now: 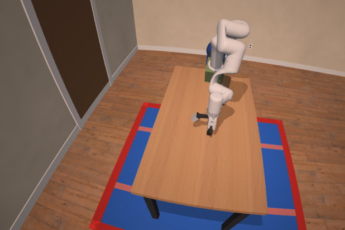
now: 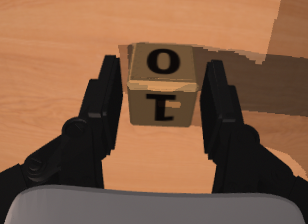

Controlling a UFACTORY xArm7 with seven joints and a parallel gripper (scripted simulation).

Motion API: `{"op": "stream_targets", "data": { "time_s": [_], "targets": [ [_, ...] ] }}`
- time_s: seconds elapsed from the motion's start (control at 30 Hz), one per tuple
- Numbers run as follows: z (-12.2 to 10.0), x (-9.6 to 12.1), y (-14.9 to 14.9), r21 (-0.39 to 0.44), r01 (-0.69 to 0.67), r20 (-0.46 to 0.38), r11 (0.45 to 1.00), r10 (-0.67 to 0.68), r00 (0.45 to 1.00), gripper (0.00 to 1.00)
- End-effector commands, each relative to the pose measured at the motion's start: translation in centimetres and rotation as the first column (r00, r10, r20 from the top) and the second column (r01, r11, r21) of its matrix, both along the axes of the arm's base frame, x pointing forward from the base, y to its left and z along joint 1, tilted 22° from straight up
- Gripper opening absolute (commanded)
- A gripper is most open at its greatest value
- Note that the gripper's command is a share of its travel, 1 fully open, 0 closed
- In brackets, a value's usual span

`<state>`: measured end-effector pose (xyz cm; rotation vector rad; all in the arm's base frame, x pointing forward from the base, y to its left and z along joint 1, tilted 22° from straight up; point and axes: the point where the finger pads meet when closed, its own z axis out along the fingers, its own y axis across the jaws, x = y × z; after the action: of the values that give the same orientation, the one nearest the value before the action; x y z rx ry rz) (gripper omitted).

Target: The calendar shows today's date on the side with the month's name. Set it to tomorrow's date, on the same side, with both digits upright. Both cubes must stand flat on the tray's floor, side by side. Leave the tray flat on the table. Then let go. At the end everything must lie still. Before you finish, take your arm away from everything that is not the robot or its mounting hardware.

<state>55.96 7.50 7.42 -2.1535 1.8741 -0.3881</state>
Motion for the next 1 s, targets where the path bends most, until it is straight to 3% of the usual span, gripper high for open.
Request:
{"op": "stream_targets", "data": {
  "time_s": [0.0,0.4,0.43,0.97],
  "targets": [
    [0.16,0.10,0.01,0.001,0.000,0.003,1.000,0.000,1.000,0.49],
    [0.16,0.10,0.01,0.001,0.000,0.003,1.000,0.000,1.000,0.49],
    [0.16,0.10,0.01,0.001,0.000,0.003,1.000,0.000,1.000,0.29],
    [0.16,0.10,0.01,0.001,0.000,0.003,1.000,0.000,1.000,0.29]
  ]
}}
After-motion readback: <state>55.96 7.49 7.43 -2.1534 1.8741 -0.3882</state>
